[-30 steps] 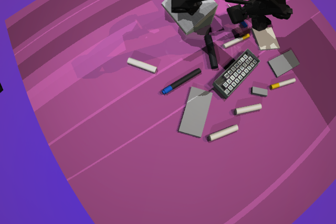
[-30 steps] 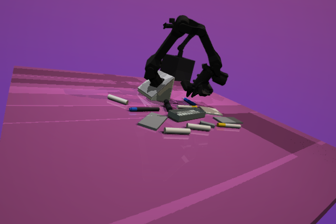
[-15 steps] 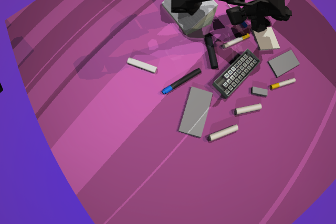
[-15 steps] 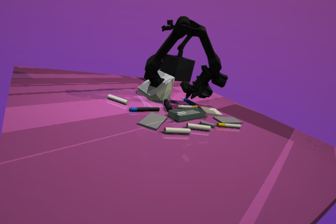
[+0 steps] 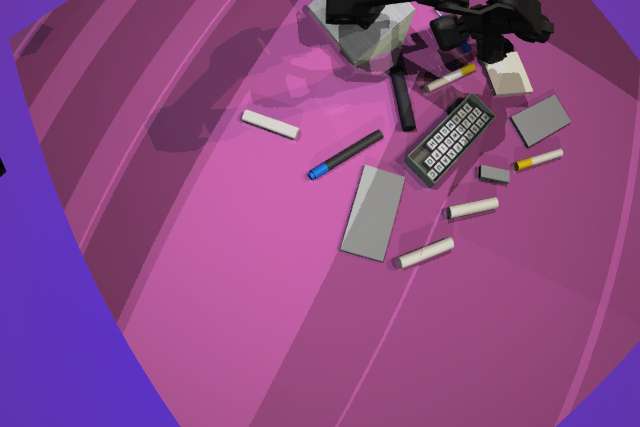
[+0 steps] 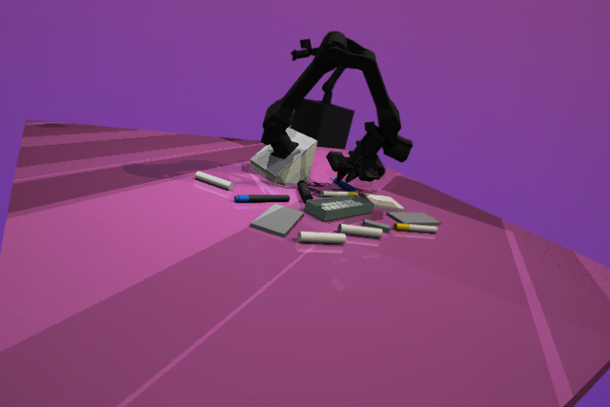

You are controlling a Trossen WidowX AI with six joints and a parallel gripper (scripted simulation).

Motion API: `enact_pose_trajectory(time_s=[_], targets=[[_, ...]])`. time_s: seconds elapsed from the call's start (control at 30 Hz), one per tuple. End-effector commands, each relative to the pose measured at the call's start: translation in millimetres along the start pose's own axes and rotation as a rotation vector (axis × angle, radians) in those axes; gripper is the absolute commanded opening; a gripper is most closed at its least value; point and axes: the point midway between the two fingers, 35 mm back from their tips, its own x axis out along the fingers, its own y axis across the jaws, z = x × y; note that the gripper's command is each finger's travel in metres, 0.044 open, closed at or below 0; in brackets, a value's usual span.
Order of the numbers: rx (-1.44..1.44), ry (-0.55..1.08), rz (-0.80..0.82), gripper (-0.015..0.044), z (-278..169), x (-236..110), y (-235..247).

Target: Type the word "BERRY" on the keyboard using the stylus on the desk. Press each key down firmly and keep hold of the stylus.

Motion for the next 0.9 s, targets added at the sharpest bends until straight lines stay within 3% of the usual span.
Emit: enact_pose_trajectory(time_s=[0.0, 0.33, 0.5, 0.87], targets=[[-0.006, -0.001, -0.005, 0.0150, 1.4, 3.7, -0.8], [-0.006, -0.001, -0.006, 0.0150, 3.4, 7.2, -0.8], [0.000, 0.001, -0.002, 0.0019, 2.7, 5.4, -0.4], [0.000, 0.001, -0.002, 0.0000, 1.0, 2.1, -0.2]])
